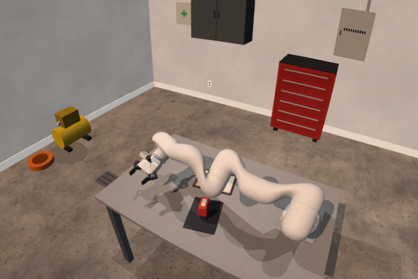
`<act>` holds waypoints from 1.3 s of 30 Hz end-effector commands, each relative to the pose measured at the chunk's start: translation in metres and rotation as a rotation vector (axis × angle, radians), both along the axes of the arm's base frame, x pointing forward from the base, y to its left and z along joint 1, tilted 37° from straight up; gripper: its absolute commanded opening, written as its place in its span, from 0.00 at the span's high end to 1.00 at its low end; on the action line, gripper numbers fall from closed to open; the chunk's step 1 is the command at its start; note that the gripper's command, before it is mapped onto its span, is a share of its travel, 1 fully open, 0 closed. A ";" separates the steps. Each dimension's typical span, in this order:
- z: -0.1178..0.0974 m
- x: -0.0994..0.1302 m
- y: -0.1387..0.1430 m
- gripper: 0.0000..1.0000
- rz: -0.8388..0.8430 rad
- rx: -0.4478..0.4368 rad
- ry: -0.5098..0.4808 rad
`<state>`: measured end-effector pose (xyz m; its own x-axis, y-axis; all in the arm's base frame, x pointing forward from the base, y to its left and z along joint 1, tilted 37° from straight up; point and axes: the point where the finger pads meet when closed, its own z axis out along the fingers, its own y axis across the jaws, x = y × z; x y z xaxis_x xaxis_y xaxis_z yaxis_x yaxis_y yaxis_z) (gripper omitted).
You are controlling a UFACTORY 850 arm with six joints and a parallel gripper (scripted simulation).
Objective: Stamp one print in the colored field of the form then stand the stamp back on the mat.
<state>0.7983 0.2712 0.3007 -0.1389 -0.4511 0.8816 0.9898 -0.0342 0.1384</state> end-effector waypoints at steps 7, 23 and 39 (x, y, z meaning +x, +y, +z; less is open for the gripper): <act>0.001 0.000 -0.001 0.00 -0.001 0.000 -0.002; -0.001 0.002 0.003 0.00 -0.016 -0.058 0.008; -0.040 -0.066 -0.004 0.00 -0.074 -0.641 0.001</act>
